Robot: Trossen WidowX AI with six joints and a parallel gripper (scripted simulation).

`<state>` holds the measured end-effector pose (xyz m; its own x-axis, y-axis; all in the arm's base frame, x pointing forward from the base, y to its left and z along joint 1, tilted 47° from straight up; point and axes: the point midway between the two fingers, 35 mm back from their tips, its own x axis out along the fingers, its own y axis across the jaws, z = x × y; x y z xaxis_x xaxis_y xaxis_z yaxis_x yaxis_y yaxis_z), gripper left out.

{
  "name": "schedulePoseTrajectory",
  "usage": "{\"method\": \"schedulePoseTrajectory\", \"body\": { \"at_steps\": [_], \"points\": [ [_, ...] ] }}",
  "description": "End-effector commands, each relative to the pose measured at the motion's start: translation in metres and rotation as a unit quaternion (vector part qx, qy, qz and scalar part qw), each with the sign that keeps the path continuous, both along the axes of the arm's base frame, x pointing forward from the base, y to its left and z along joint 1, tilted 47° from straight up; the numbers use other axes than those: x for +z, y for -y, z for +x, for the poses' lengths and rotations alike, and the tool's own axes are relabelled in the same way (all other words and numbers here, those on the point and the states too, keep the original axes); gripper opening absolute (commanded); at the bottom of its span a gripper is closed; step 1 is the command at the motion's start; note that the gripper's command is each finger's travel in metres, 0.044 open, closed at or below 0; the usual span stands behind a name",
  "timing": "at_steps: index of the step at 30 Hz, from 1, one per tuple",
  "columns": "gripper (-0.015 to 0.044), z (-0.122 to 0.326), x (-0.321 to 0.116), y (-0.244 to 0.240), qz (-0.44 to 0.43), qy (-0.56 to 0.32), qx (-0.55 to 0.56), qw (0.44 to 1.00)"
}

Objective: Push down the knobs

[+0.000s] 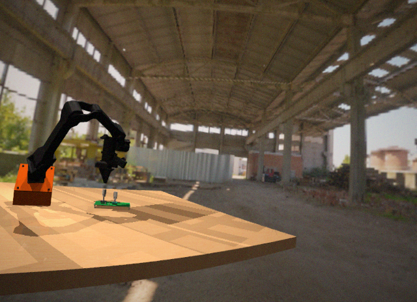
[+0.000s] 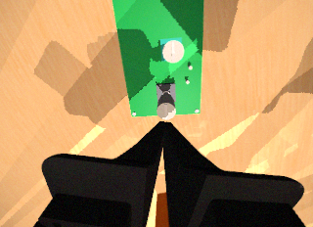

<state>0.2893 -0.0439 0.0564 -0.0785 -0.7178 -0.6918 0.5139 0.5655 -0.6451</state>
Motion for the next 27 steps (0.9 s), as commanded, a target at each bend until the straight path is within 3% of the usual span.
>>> {"method": "schedulePoseTrajectory", "body": {
  "at_steps": [1,27],
  "points": [
    [0.0,-0.001,-0.002,0.003,-0.004,-0.003,0.002,1.0],
    [0.0,-0.003,-0.015,0.017,-0.004,-0.003,0.002,1.0]
  ]
}}
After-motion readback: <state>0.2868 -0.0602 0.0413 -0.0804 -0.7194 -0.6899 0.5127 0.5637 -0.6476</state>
